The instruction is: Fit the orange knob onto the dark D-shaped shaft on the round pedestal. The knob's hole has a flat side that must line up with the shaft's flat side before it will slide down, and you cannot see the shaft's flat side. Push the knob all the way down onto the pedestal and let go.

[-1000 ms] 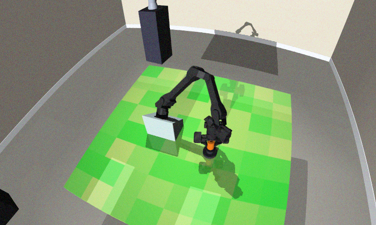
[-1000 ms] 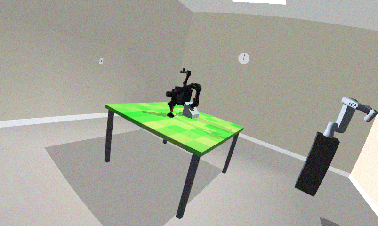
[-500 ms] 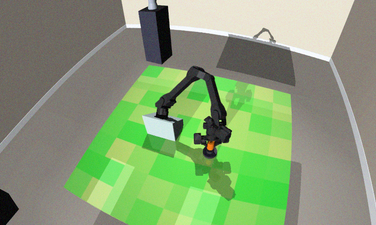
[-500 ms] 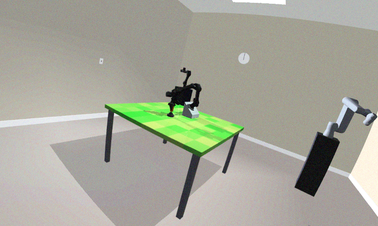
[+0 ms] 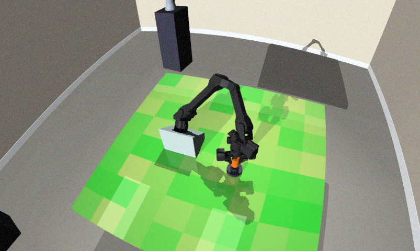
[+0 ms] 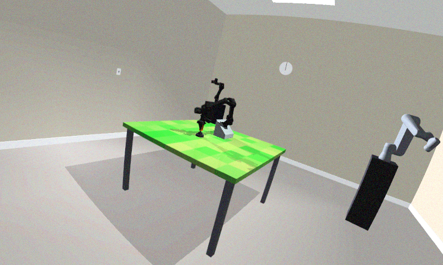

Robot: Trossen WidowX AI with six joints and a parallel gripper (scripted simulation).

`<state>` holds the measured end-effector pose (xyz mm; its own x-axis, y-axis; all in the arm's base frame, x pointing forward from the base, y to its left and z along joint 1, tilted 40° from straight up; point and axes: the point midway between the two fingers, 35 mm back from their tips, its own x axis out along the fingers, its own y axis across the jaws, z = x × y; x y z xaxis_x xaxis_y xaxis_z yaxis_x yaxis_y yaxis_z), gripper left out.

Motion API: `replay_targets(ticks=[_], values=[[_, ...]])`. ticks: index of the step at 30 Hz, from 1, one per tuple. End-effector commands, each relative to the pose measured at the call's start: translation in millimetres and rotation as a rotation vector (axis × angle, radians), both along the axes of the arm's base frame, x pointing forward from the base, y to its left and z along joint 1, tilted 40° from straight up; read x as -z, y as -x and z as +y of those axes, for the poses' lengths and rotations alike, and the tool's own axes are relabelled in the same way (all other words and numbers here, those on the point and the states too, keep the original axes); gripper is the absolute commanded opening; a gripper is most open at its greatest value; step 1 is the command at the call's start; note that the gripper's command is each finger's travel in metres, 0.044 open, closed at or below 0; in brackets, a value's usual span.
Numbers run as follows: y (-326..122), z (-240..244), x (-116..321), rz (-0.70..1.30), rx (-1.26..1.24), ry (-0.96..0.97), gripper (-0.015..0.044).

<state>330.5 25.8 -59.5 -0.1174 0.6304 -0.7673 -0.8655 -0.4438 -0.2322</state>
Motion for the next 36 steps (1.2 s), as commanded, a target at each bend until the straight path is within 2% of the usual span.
replay_targets(ticks=[1,7,14,36], values=[[-0.8,0.4,-1.0,-0.005,-0.003,-0.003,0.0000],[-2.2,-2.0,-3.8,-0.011,-0.010,-0.004,0.0000],[-1.2,-1.3,-1.2,-0.137,-0.164,-0.028,0.0000],[-0.3,1.3,0.3,-0.144,-0.173,-0.029,0.0000]])
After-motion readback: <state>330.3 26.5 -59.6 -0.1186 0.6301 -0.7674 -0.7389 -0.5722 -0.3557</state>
